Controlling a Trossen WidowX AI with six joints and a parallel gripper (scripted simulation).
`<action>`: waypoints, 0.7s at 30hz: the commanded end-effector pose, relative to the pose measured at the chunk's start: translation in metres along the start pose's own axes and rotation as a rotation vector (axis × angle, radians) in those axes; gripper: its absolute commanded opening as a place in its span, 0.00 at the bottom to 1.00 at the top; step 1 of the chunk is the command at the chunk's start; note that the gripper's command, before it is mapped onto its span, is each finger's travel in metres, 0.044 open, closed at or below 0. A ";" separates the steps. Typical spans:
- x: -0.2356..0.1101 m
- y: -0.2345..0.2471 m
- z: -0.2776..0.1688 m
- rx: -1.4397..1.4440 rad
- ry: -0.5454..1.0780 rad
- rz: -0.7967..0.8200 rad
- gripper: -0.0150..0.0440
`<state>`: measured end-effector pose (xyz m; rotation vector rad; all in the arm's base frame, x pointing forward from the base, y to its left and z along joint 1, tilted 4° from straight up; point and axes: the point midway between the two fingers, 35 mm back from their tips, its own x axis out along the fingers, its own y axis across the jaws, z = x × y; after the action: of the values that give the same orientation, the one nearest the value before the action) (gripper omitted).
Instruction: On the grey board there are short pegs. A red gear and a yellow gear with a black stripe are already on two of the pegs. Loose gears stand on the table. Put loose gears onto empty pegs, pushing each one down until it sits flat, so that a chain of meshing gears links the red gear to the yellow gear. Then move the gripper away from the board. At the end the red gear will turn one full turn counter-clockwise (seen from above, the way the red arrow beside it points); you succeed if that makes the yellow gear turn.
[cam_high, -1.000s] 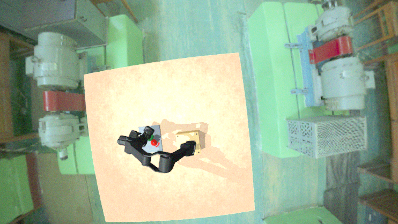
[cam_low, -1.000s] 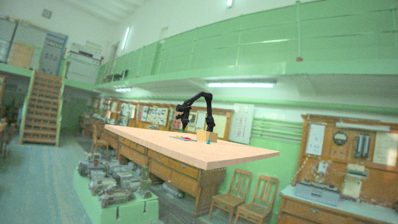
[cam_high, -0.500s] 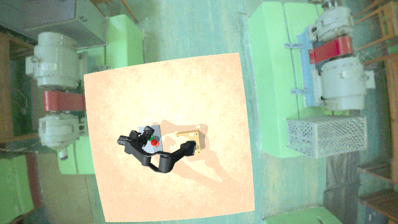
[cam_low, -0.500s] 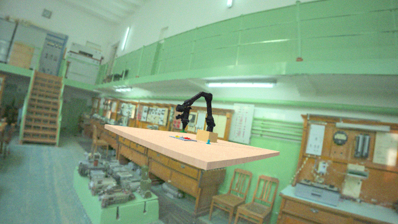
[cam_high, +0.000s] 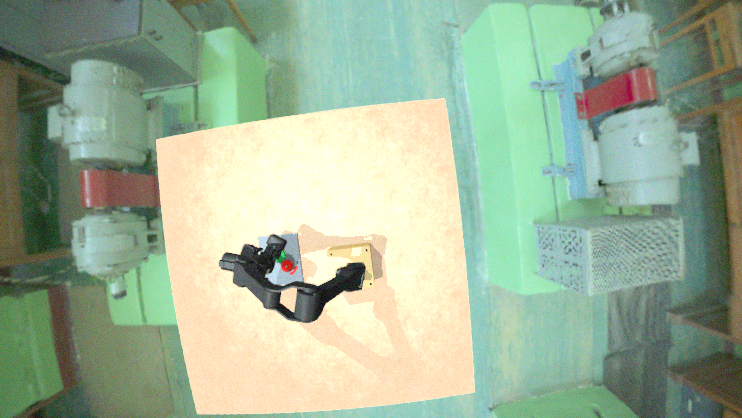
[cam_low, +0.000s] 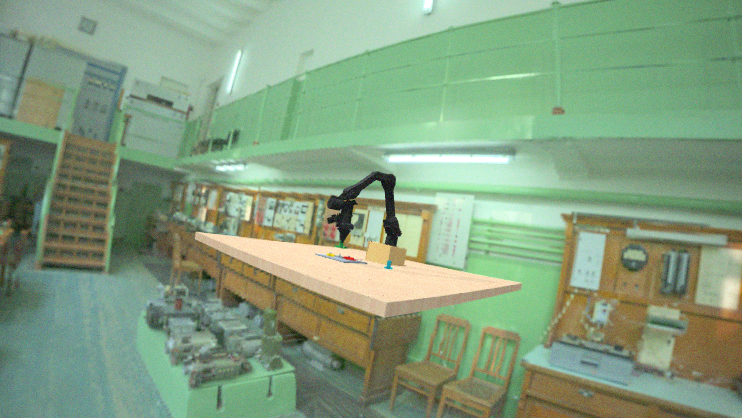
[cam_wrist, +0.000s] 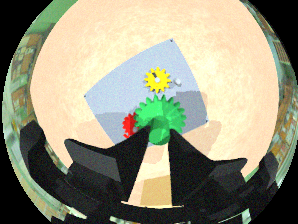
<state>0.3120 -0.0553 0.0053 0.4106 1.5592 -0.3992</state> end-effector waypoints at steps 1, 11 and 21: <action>0.008 -0.001 -0.002 -0.051 0.005 -0.005 0.25; 0.023 -0.002 -0.001 -0.023 0.005 -0.005 0.25; 0.038 -0.001 -0.002 0.136 0.004 -0.006 0.25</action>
<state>0.3102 -0.0553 -0.0258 0.4680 1.5514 -0.4623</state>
